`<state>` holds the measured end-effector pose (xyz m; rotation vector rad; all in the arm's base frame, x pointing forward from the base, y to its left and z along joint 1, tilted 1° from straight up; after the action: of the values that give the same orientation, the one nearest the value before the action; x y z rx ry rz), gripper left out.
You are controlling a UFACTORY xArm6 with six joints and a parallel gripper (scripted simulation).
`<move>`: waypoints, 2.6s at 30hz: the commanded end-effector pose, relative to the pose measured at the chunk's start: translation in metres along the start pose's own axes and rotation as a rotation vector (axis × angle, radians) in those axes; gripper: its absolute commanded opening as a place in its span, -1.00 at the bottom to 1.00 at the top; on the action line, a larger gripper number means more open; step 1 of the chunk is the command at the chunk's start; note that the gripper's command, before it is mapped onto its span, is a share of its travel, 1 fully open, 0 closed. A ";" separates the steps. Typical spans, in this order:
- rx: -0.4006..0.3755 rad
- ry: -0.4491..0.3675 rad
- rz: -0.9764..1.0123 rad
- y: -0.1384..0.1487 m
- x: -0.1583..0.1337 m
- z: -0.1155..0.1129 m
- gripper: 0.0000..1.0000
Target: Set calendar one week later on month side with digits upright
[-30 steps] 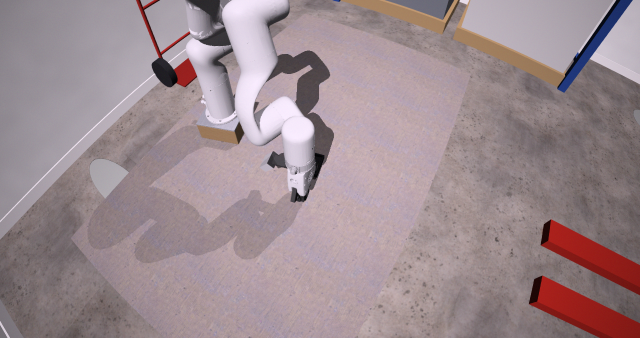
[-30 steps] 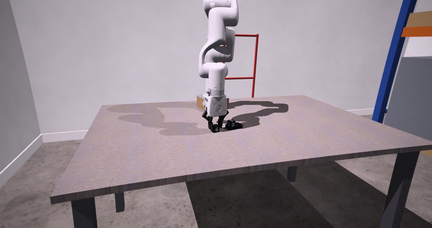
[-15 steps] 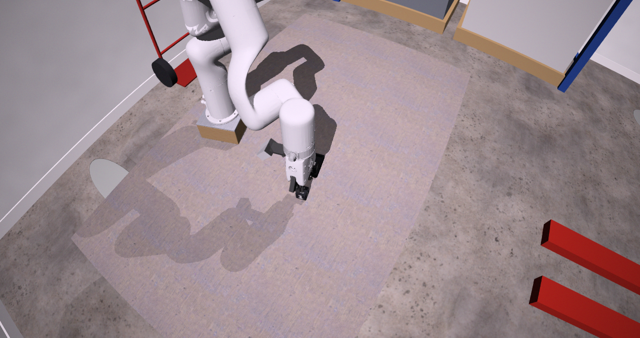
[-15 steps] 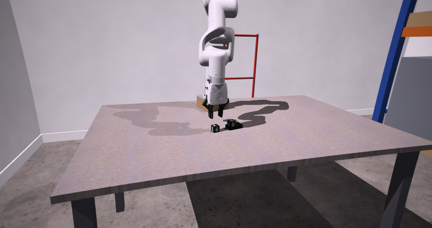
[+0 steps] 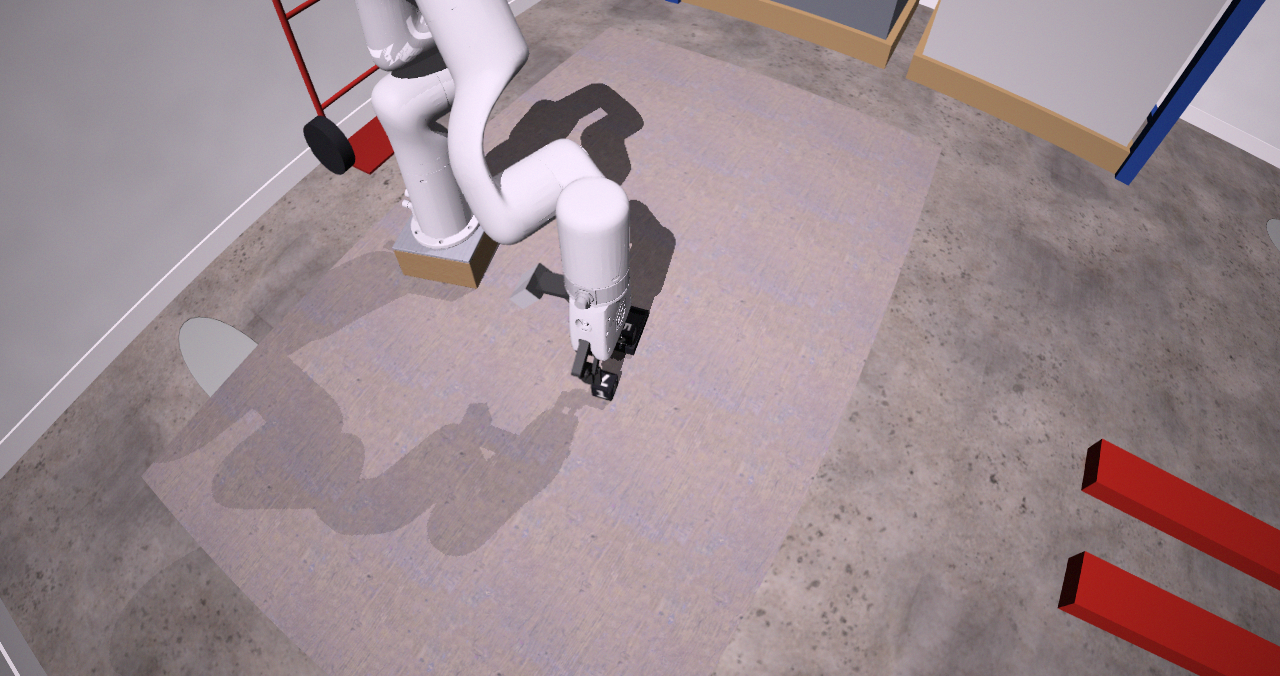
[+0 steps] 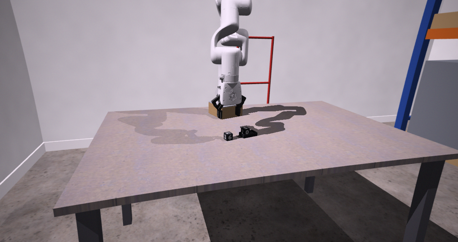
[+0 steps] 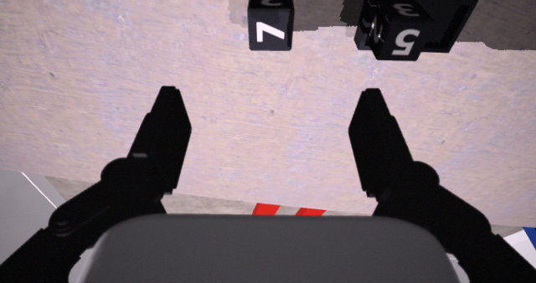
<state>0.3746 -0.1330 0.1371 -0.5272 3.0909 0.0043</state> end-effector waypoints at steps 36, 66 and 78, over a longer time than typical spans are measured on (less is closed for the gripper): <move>0.004 -0.002 -0.584 0.034 -0.011 -0.002 1.00; 0.005 0.000 -1.434 0.084 -0.019 -0.001 1.00; 0.005 0.000 -1.571 0.092 -0.020 -0.001 -0.01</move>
<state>0.3616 -0.0397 0.1372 -2.5545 1.8235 -0.0079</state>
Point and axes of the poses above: the point where the finger pads meet when closed, its own z axis out along the fingers, its own y axis across the jaws, x = y × z, the point moved 9 cm from there along -z, back along the fingers, and after that the axes turned 12 degrees about -z, right-handed, at the moved point
